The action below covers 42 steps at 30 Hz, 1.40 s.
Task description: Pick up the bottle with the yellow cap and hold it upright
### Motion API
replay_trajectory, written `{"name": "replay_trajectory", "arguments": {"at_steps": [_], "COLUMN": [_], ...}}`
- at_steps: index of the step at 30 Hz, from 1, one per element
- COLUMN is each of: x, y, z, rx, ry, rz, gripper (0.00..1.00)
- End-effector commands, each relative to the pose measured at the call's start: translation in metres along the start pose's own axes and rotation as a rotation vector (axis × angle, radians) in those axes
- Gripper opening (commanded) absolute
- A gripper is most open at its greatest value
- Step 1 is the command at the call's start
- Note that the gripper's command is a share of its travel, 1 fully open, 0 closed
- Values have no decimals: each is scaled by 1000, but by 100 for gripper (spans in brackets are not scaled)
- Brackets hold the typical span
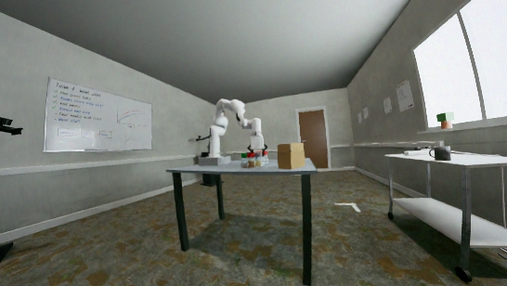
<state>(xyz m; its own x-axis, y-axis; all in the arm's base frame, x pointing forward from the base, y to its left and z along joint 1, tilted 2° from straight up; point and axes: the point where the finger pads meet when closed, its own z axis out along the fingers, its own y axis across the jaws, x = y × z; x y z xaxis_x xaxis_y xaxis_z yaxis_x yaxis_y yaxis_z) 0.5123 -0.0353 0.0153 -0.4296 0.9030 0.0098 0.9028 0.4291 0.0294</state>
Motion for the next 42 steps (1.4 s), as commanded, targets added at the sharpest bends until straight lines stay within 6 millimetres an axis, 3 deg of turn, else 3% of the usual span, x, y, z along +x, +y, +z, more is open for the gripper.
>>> {"name": "replay_trajectory", "arguments": {"at_steps": [1,21,22,42], "x": [-1,-1,-1,-1], "y": [1,1,1,1], "z": [-6,-15,-14,-15], "rx": [-3,-3,-3,-4], "ry": [-2,-1,-2,-2], "rz": [0,0,0,0], "gripper": [79,79,0,0]}}
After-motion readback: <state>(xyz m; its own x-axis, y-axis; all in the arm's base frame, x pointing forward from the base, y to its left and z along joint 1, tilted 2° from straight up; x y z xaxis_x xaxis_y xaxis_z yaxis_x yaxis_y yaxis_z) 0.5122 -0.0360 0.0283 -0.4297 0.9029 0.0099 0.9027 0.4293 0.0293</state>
